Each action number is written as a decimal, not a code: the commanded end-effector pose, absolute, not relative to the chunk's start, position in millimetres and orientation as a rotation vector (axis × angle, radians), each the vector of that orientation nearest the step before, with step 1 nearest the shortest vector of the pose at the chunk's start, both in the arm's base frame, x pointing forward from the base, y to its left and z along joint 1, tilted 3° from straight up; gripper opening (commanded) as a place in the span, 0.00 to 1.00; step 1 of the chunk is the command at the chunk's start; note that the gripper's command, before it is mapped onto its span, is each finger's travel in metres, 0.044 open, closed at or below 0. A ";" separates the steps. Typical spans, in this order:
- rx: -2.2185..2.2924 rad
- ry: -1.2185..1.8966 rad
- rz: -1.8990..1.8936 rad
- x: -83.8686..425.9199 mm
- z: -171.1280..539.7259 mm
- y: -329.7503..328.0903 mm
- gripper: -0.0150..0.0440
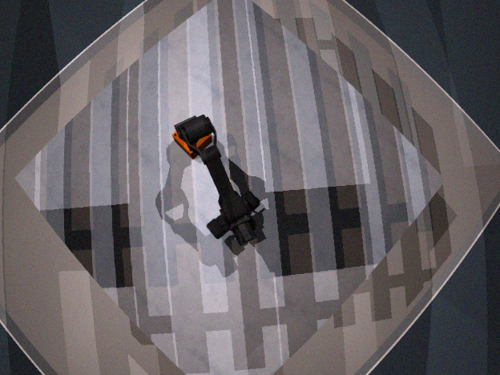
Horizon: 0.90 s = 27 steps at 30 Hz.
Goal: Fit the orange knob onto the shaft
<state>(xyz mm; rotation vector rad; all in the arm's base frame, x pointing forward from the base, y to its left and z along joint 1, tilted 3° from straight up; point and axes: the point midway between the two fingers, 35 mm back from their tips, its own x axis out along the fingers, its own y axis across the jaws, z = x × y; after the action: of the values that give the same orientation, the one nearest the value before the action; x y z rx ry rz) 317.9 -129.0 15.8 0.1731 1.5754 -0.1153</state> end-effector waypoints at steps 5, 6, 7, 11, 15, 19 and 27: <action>0.167 1.571 -0.119 320.6 15.4 -131.9 0.25; 0.167 1.571 -0.119 320.3 15.3 -131.7 0.25; 0.167 1.571 -0.119 320.1 15.1 -131.5 0.25; 0.167 1.571 -0.119 319.8 14.2 -131.2 0.25; 0.167 1.571 -0.119 318.2 12.6 -130.2 0.25; 0.167 1.571 -0.119 318.2 13.1 -130.3 0.25; 0.167 1.571 -0.119 316.3 17.4 -129.3 0.25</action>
<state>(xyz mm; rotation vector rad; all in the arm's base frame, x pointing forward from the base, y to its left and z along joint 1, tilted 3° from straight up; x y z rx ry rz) 317.5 -129.2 13.2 0.1727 1.5732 -0.1167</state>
